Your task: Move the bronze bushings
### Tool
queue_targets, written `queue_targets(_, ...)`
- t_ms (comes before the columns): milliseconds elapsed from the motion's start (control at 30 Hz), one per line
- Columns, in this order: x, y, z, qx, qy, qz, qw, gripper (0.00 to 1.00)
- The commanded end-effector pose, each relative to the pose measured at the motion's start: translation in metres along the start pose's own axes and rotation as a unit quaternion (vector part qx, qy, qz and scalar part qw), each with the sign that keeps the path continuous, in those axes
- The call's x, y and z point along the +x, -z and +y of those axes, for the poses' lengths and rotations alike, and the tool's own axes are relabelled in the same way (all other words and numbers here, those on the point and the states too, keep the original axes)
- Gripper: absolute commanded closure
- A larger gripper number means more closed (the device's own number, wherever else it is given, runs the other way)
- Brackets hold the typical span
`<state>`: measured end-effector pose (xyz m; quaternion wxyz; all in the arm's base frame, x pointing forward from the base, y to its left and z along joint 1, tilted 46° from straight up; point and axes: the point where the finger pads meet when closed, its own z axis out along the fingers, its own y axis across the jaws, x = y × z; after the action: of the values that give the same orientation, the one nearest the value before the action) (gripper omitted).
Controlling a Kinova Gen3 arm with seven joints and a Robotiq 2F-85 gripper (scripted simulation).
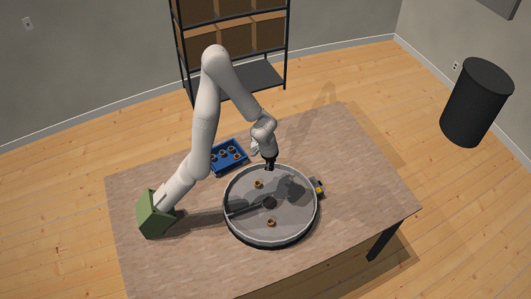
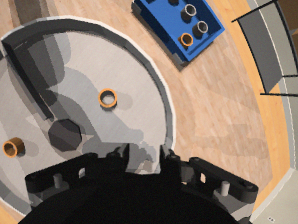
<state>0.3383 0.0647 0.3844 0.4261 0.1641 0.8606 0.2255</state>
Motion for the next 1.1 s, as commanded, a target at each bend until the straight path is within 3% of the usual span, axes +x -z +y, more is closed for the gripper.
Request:
queue_targets(0,0.0,0.007,0.024,0.002,0.006,-0.013,1.0,0.61)
queue_targets(133,0.022,0.003,0.056,0.004,0.01,-0.007,1.0,0.61)
queue_targets(200,0.022,0.003,0.056,0.004,0.01,-0.007,1.0,0.61)
queue_targets(533,0.091,-0.019,0.109,0.034,0.018,0.013,0.999,0.61)
queue_targets(700,0.127,-0.034,0.118,0.058,0.019,0.023,0.998,0.61)
queue_targets(767,0.127,-0.034,0.118,0.058,0.019,0.023,0.998,0.61)
queue_targets(1067,0.176,-0.058,0.119,0.098,0.018,0.034,0.994,0.61)
